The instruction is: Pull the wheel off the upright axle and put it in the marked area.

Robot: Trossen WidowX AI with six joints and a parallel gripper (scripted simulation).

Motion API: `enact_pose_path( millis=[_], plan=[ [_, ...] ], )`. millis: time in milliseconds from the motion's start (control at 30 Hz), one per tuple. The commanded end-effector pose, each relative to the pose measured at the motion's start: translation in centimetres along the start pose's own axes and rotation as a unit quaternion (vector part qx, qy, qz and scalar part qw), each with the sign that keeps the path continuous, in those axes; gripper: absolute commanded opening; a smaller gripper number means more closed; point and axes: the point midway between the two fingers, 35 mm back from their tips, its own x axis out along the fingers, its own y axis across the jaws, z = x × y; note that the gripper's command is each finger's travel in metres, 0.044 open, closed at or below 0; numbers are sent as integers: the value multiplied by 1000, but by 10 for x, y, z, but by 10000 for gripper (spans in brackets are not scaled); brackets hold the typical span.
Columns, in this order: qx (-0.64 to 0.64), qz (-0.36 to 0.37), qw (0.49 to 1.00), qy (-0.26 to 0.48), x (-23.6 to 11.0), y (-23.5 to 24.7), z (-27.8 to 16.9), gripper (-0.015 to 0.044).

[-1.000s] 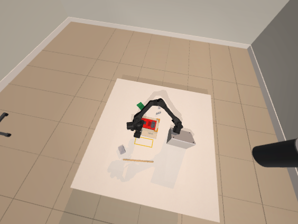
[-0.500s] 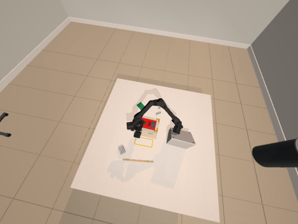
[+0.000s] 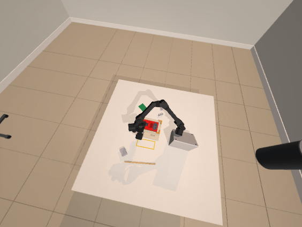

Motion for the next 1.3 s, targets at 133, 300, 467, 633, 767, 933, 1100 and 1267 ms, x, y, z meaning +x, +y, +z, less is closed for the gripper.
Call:
enact_pose_path(
  millis=[133, 300, 467, 633, 767, 933, 1100, 1267],
  plan=[
    [-18, 1, 1000, -17, -26, 3, -1, 0],
    [-18, 1, 1000, -17, -41, 4, -2, 0],
    [-19, 1, 1000, -17, -59, 3, -8, 0],
    [-24, -1, 1000, -16, -53, 14, -14, 0],
    [-23, 3, 1000, -17, -56, 41, -30, 0],
    [-22, 5, 1000, -17, -58, 71, -52, 0],
    [-19, 4, 1000, -16, -58, 94, -73, 0],
    [-19, 4, 1000, -16, -57, 95, -74, 0]
  ],
)
